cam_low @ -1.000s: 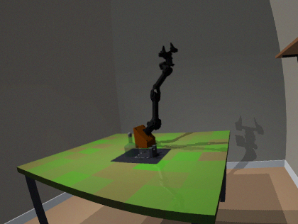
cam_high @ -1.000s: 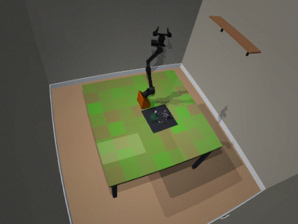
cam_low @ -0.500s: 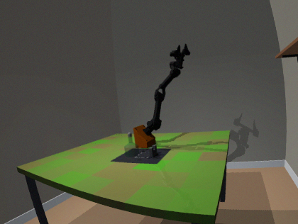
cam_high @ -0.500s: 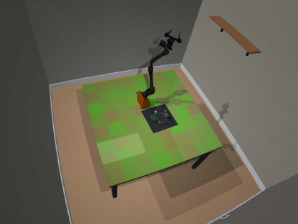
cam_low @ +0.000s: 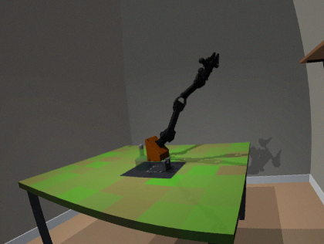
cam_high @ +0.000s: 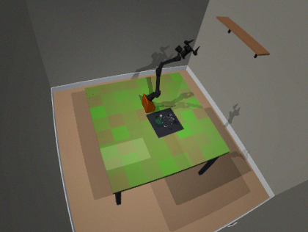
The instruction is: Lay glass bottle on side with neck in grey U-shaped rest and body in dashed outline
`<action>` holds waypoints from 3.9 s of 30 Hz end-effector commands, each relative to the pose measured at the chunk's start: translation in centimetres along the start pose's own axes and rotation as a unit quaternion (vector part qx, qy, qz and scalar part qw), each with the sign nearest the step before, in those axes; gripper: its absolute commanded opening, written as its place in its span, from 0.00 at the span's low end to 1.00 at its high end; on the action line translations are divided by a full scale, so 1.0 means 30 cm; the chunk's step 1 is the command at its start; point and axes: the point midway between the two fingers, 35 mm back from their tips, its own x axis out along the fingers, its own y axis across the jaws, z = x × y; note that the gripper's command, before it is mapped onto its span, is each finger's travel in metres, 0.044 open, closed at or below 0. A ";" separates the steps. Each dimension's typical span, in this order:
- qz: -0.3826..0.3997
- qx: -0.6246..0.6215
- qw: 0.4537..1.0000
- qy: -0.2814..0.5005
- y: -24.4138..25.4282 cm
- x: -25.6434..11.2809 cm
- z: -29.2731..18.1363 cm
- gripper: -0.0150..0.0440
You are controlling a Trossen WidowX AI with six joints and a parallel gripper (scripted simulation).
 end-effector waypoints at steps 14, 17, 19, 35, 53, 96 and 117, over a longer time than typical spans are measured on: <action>-0.153 -0.135 0.978 0.053 -0.470 -0.037 -0.104 1.00; -0.197 -0.165 0.965 0.058 -0.600 -0.064 -0.101 1.00; -0.224 -0.190 0.954 0.065 -0.688 -0.084 -0.093 1.00; -0.420 -0.335 0.835 0.118 -1.231 -0.322 0.104 1.00; -0.726 -0.347 0.587 0.097 -1.616 -0.974 0.723 1.00; -0.926 0.283 0.134 -0.213 -1.151 -2.256 1.007 1.00; -0.925 0.284 0.134 -0.213 -1.185 -2.195 0.930 1.00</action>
